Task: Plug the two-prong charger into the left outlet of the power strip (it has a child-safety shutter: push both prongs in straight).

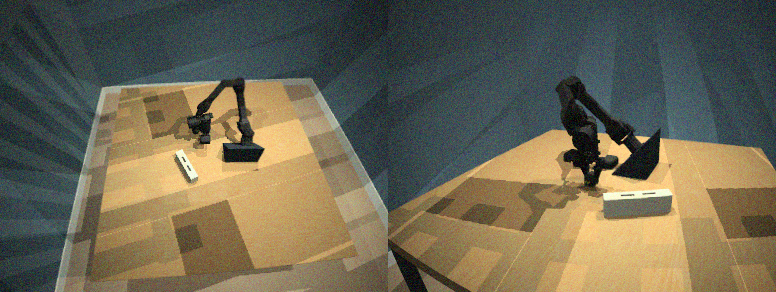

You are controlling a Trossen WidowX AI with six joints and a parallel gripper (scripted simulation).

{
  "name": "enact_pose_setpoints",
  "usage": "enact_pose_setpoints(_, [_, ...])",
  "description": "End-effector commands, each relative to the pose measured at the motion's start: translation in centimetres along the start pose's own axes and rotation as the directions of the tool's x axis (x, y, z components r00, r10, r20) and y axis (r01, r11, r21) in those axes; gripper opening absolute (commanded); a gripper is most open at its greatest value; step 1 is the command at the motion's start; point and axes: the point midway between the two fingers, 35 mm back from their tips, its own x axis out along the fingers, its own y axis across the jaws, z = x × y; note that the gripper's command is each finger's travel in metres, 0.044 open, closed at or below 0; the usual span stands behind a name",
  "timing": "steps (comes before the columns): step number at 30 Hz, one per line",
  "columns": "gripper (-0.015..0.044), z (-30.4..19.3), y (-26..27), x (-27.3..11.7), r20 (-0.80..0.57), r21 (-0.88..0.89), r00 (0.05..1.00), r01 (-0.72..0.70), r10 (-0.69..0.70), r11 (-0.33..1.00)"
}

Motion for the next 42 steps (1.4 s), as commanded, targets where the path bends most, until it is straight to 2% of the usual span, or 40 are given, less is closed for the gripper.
enact_pose_setpoints(1, [0.0, 0.1, 0.1, -1.1, 0.007, 0.004, 1.0, -0.006, 0.006, 1.0])
enact_pose_setpoints(12, [0.0, -0.5, 0.2, -5.1, 0.005, -0.001, 1.0, -0.002, 0.002, 1.0])
enact_pose_setpoints(42, [0.0, 0.5, 6.3, -4.1, 0.009, -0.19, 1.0, 0.0, 0.002, 0.982])
